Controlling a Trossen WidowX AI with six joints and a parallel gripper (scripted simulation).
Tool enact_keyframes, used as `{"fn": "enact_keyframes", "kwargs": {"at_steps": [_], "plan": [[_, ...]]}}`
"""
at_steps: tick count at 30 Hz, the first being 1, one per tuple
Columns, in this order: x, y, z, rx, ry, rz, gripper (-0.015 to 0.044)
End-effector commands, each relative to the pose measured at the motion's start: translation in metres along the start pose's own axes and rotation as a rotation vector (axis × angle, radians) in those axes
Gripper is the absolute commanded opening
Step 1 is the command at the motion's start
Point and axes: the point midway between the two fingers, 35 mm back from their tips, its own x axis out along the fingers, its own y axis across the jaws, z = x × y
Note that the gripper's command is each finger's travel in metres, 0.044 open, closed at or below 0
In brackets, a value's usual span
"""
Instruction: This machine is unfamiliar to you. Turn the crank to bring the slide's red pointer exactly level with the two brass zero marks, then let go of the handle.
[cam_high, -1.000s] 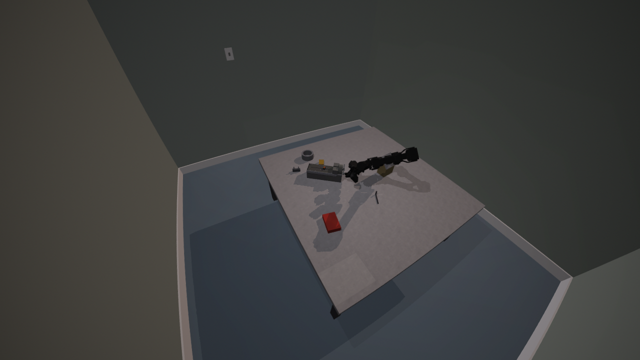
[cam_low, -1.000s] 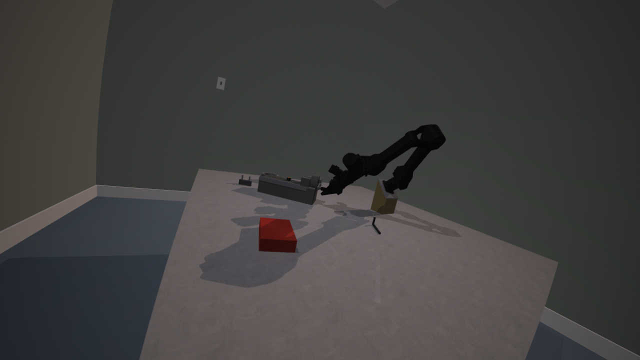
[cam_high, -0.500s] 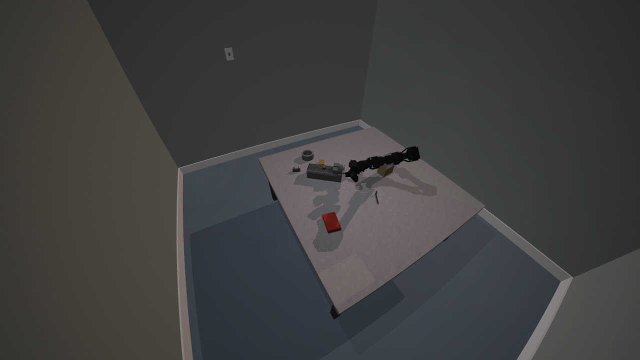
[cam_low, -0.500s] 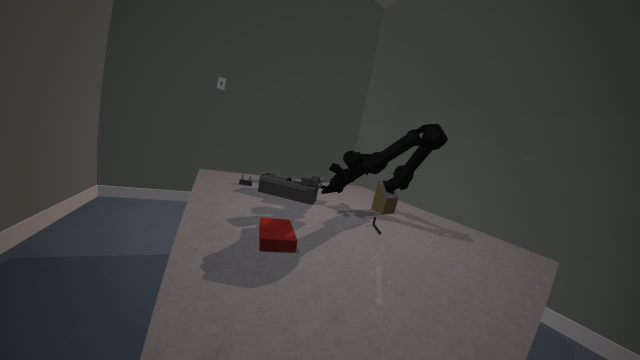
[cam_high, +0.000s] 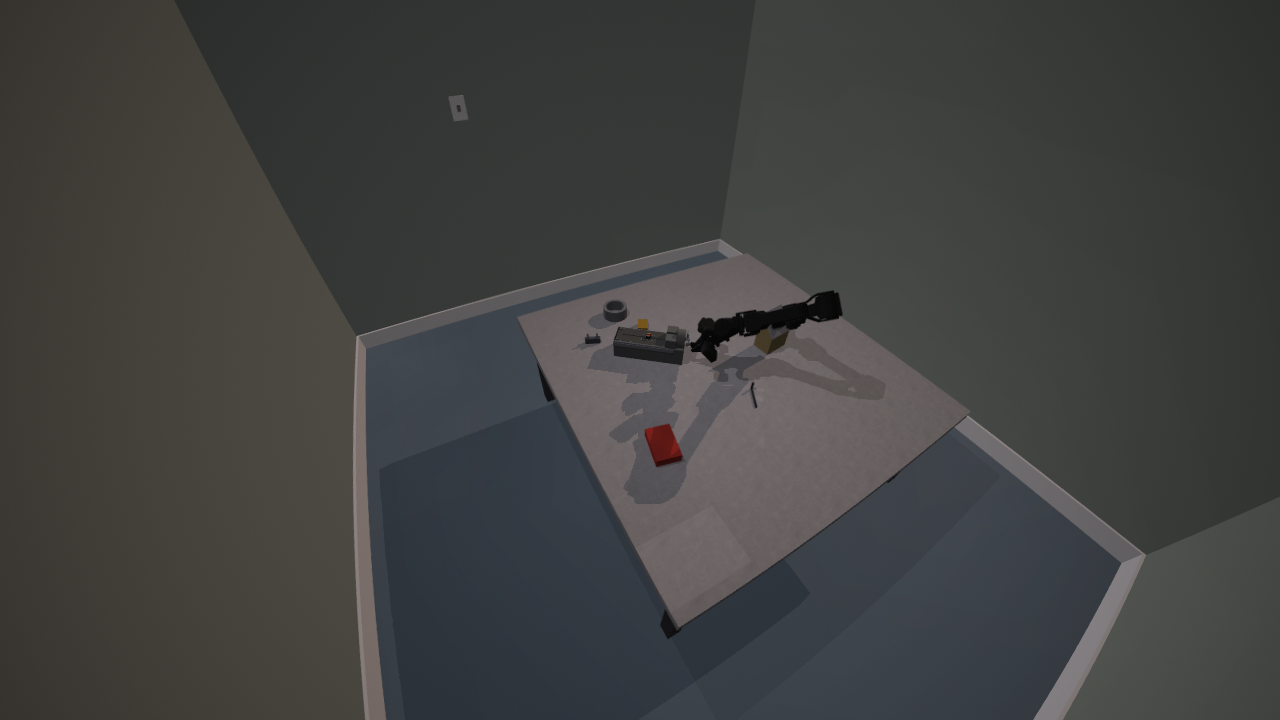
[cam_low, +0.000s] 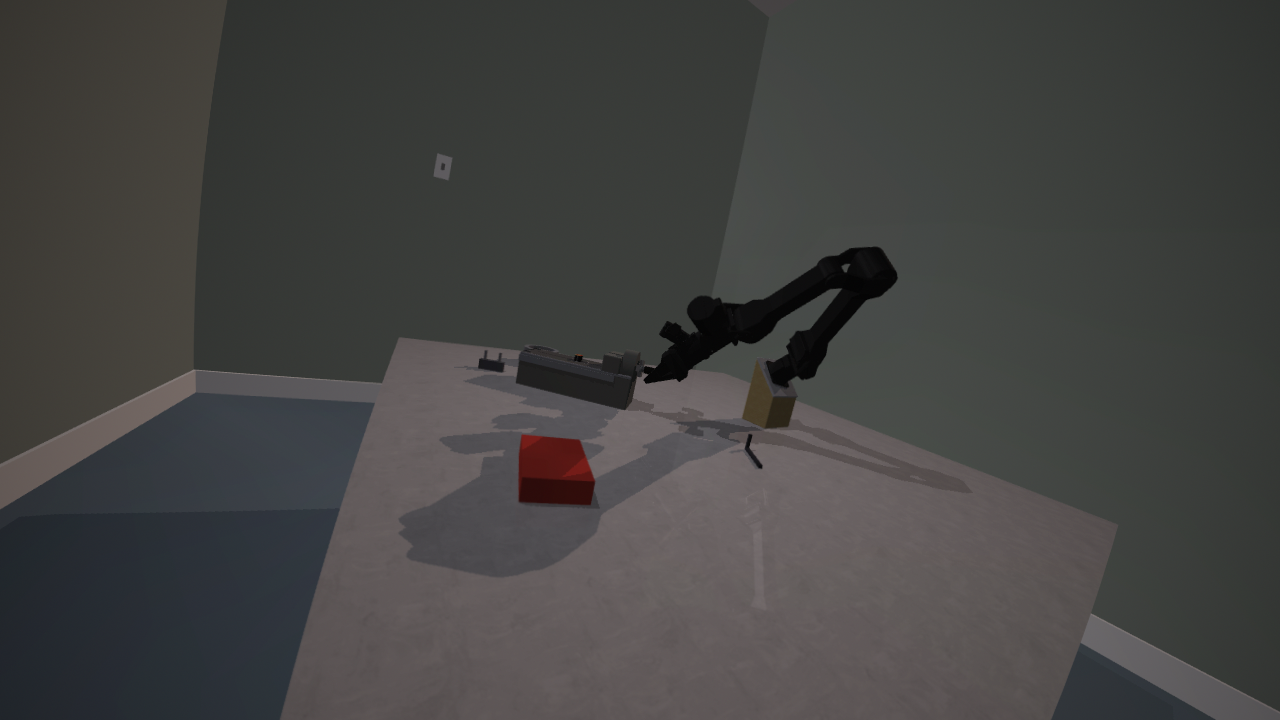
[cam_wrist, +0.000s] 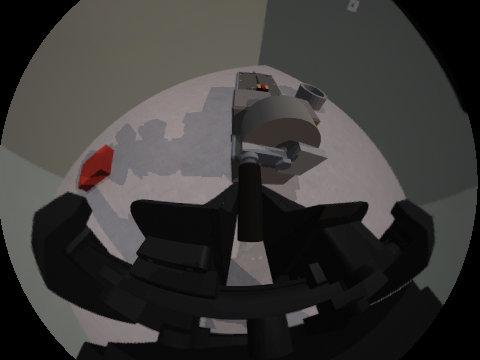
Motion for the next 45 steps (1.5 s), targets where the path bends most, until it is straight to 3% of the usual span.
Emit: {"fn": "enact_keyframes", "kwargs": {"at_steps": [1, 45], "plan": [[-0.004, -0.001, 0.004, 0.001, -0.003, 0.001, 0.0000], [-0.017, -0.017, 0.017, 0.000, -0.004, 0.000, 0.0000]]}}
